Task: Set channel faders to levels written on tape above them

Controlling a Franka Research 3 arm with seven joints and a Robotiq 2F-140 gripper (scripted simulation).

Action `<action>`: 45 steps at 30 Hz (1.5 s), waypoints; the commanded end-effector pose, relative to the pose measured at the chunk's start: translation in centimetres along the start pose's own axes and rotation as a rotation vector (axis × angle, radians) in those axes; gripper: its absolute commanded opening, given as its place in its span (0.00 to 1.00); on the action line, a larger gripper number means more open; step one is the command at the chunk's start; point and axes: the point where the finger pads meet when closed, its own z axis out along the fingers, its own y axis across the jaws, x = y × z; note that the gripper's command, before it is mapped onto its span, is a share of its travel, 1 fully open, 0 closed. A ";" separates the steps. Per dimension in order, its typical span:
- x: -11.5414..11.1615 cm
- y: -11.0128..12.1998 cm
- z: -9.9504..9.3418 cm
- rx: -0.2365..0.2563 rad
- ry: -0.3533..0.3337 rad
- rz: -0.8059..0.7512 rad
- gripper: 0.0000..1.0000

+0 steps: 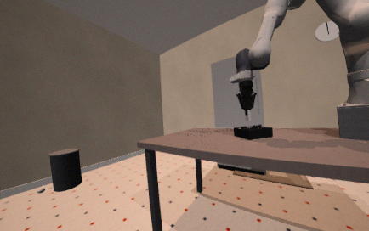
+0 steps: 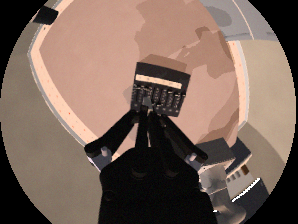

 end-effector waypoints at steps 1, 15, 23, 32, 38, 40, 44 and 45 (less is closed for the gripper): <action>-1.4 1.5 0.1 -0.001 -0.001 -0.008 0.00; -3.6 4.4 0.3 -0.007 0.006 -0.007 0.00; -3.6 4.4 0.3 -0.007 0.006 -0.007 0.00; -3.6 4.4 0.3 -0.007 0.006 -0.007 0.00; -3.6 4.4 0.3 -0.007 0.006 -0.007 0.00; -3.6 4.4 0.3 -0.007 0.006 -0.007 0.00; -3.6 4.4 0.3 -0.007 0.006 -0.007 0.00; -3.6 4.4 0.4 -0.007 0.005 -0.007 0.00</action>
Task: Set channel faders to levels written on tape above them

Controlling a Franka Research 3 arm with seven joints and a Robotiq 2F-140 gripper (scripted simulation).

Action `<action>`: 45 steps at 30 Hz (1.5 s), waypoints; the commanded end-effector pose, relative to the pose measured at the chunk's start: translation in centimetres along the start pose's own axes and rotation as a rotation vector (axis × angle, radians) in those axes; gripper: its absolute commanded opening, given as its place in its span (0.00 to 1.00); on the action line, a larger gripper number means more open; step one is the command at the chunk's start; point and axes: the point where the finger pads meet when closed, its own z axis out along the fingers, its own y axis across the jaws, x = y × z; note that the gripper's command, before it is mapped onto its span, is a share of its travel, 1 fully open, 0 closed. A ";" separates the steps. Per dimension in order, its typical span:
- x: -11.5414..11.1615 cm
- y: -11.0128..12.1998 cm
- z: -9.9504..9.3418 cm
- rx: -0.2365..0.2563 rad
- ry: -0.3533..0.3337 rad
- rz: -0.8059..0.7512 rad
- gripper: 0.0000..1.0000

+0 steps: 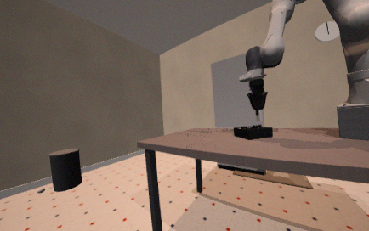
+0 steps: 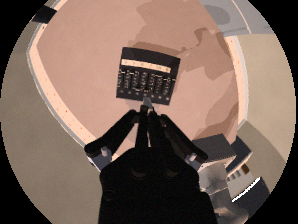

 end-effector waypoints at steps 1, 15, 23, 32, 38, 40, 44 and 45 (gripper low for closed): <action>0.0 0.0 0.0 0.002 0.002 -0.005 0.00; 0.0 0.0 0.2 0.006 -0.002 -0.006 0.00; -0.1 -0.1 0.7 0.009 -0.005 -0.006 0.00; -0.2 -0.1 1.2 0.009 -0.005 -0.006 0.00; -0.3 -0.2 1.7 0.009 -0.005 -0.006 0.00; -0.3 -0.2 1.8 0.009 -0.005 -0.006 0.00; -0.3 -0.2 2.0 0.009 -0.005 -0.006 0.00; -0.3 -0.2 2.1 0.009 -0.005 -0.006 0.00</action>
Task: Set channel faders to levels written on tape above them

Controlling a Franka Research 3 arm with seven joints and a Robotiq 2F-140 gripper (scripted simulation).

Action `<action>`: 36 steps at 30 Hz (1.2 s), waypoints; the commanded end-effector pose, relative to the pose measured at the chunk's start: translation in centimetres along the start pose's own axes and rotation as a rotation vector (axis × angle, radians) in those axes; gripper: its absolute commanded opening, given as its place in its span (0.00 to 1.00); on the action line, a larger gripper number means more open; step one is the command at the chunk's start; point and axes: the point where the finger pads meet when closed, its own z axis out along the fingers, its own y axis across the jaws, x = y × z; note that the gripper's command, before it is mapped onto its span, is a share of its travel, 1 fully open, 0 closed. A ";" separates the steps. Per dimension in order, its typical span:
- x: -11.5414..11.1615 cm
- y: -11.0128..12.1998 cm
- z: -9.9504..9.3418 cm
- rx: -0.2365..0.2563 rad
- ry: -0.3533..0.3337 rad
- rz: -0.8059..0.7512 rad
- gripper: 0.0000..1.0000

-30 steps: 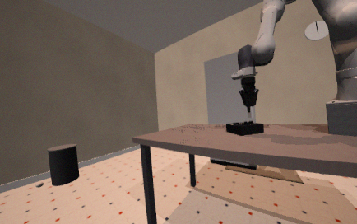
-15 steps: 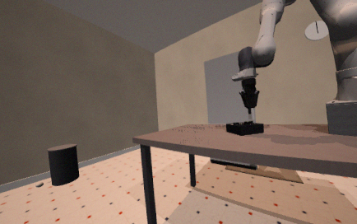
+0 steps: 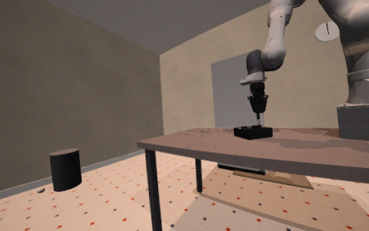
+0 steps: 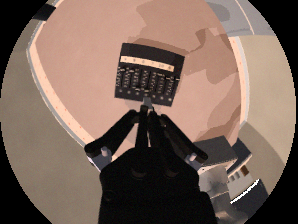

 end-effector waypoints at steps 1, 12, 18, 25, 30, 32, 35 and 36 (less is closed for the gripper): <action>0.2 -0.2 0.1 0.004 0.006 0.008 0.00; 0.1 -0.3 0.4 0.004 0.006 0.008 0.00; 0.1 -0.3 0.4 0.004 0.006 0.008 0.00; 0.1 -0.3 0.4 0.004 0.006 0.008 0.00; 0.1 -0.3 0.4 0.004 0.006 0.008 0.00; 0.1 -0.3 0.4 0.004 0.006 0.008 0.00; 0.1 -0.3 0.4 0.004 0.006 0.008 0.00; 0.1 -0.3 0.4 0.004 0.006 0.008 0.00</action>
